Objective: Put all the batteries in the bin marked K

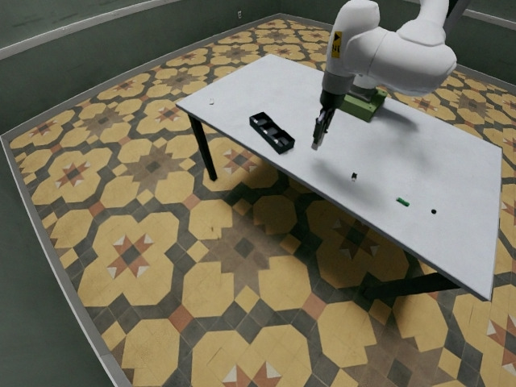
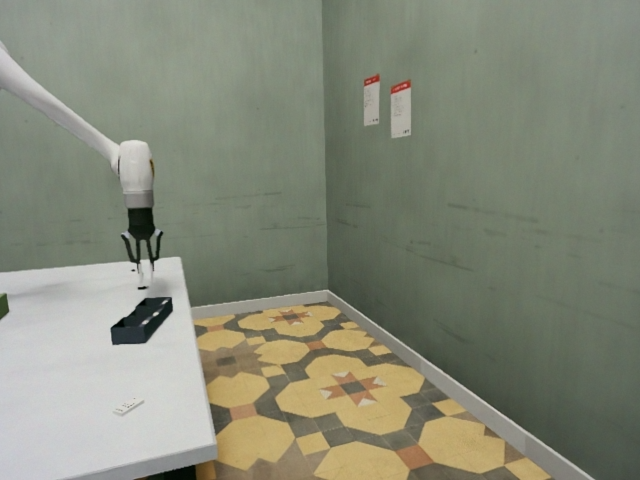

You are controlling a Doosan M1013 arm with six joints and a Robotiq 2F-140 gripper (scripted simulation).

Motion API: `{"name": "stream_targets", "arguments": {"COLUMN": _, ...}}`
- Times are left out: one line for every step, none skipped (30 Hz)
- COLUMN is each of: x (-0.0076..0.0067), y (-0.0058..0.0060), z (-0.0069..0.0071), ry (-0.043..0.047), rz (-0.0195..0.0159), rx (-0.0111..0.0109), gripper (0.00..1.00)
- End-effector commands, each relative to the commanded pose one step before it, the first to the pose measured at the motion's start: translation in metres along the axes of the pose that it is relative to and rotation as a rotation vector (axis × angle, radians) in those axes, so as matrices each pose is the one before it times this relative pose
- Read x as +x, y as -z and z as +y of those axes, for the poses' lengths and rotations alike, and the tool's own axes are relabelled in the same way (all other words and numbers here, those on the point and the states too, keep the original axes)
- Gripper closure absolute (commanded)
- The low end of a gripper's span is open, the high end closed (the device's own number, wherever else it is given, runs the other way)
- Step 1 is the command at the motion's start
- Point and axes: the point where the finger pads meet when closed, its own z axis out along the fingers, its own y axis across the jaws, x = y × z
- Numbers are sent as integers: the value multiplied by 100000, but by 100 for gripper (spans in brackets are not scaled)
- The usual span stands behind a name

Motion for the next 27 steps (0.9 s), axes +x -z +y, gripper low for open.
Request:
{"name": "stream_targets", "arguments": {"x": -2473, "y": 100, "z": 100, "ry": -63, "rz": 47, "rx": 113, "gripper": 74}}
{"name": "stream_targets", "arguments": {"x": -831, "y": 11, "z": 64, "ry": 0, "rz": -2, "rx": 0, "gripper": 74}}
{"name": "stream_targets", "arguments": {"x": -831, "y": 11, "z": 64, "ry": 0, "rz": -2, "rx": 0, "gripper": 74}}
{"name": "stream_targets", "arguments": {"x": -831, "y": 11, "z": 64, "ry": 0, "rz": -2, "rx": 0, "gripper": 74}}
{"name": "stream_targets", "arguments": {"x": -831, "y": 12, "z": 64, "ry": 0, "rz": -2, "rx": 0, "gripper": 74}}
{"name": "stream_targets", "arguments": {"x": 0, "y": 0, "z": 0, "ry": 0, "rz": 0, "rx": 0, "gripper": 74}}
{"name": "stream_targets", "arguments": {"x": 0, "y": 0, "z": 0, "ry": 0, "rz": 0, "rx": 0, "gripper": 74}}
{"name": "stream_targets", "arguments": {"x": -832, "y": 12, "z": 64, "ry": 0, "rz": -1, "rx": -1, "gripper": 74}}
{"name": "stream_targets", "arguments": {"x": -831, "y": 11, "z": 64, "ry": 0, "rz": -2, "rx": 0, "gripper": 74}}
{"name": "stream_targets", "arguments": {"x": -831, "y": 11, "z": 64, "ry": 0, "rz": -2, "rx": 0, "gripper": 74}}
{"name": "stream_targets", "arguments": {"x": -831, "y": 12, "z": 64, "ry": 0, "rz": -2, "rx": 0, "gripper": 74}}
{"name": "stream_targets", "arguments": {"x": -831, "y": 12, "z": 64, "ry": 0, "rz": -2, "rx": 0, "gripper": 74}}
{"name": "stream_targets", "arguments": {"x": -831, "y": 12, "z": 64, "ry": 0, "rz": -2, "rx": 0, "gripper": 74}}
{"name": "stream_targets", "arguments": {"x": -831, "y": 12, "z": 64, "ry": 0, "rz": -2, "rx": 0, "gripper": 74}}
{"name": "stream_targets", "arguments": {"x": -831, "y": 12, "z": 64, "ry": 0, "rz": -2, "rx": 0, "gripper": 74}}
{"name": "stream_targets", "arguments": {"x": -831, "y": 12, "z": 64, "ry": 0, "rz": -2, "rx": 0, "gripper": 74}}
{"name": "stream_targets", "arguments": {"x": -831, "y": 12, "z": 64, "ry": 0, "rz": -2, "rx": 0, "gripper": 74}}
{"name": "stream_targets", "arguments": {"x": -831, "y": 12, "z": 64, "ry": 0, "rz": -2, "rx": 0, "gripper": 74}}
{"name": "stream_targets", "arguments": {"x": -831, "y": 12, "z": 64, "ry": 0, "rz": -2, "rx": 0, "gripper": 74}}
{"name": "stream_targets", "arguments": {"x": -831, "y": 12, "z": 64, "ry": 0, "rz": -2, "rx": 0, "gripper": 74}}
{"name": "stream_targets", "arguments": {"x": -831, "y": 12, "z": 64, "ry": 0, "rz": -1, "rx": 0, "gripper": 74}}
{"name": "stream_targets", "arguments": {"x": -831, "y": 12, "z": 64, "ry": 0, "rz": -1, "rx": 0, "gripper": 74}}
{"name": "stream_targets", "arguments": {"x": 0, "y": 0, "z": 0, "ry": 0, "rz": 0, "rx": 0, "gripper": 74}}
{"name": "stream_targets", "arguments": {"x": 0, "y": 0, "z": 0, "ry": 0, "rz": 0, "rx": 0, "gripper": 74}}
{"name": "stream_targets", "arguments": {"x": -832, "y": 12, "z": 64, "ry": 0, "rz": -1, "rx": -1, "gripper": 74}}
{"name": "stream_targets", "arguments": {"x": -831, "y": 12, "z": 64, "ry": 0, "rz": -2, "rx": 0, "gripper": 74}}
{"name": "stream_targets", "arguments": {"x": -831, "y": 12, "z": 64, "ry": 0, "rz": -2, "rx": 0, "gripper": 74}}
